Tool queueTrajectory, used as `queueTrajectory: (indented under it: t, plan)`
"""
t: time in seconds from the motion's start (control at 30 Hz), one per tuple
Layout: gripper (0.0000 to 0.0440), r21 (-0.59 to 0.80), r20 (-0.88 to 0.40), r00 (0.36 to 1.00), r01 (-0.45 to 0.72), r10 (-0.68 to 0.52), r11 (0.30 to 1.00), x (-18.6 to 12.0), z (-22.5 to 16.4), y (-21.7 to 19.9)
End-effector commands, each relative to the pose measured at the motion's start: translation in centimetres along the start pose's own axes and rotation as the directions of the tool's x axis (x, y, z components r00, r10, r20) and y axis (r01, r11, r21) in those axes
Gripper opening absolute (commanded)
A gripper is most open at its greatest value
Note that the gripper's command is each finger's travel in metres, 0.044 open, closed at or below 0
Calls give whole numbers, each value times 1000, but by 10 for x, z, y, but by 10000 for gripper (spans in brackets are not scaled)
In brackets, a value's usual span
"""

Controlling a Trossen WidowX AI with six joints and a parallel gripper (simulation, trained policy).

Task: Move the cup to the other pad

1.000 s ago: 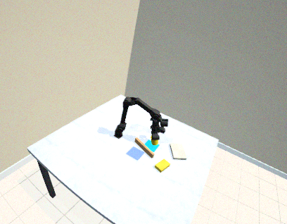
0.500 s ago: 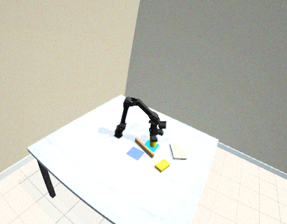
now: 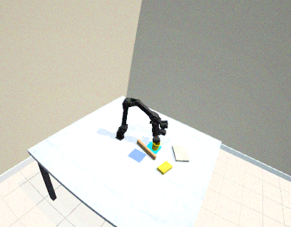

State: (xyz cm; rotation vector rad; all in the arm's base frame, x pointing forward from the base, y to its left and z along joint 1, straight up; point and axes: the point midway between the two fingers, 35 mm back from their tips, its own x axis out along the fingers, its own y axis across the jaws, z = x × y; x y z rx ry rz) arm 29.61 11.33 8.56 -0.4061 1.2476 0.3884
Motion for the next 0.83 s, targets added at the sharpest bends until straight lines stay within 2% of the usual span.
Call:
queueTrajectory:
  t: [0.0, 0.5, 0.6, 0.8]
  plan:
    - [159, 6, 12, 1000, -12, 12, 1000, -6, -2, 1]
    - [229, 34, 108, 994, -37, 33, 999, -46, -2, 0]
    - [262, 38, 134, 991, -33, 28, 999, -56, 1, -2]
    - [401, 57, 173, 985, -28, 17, 998, -73, 6, -8]
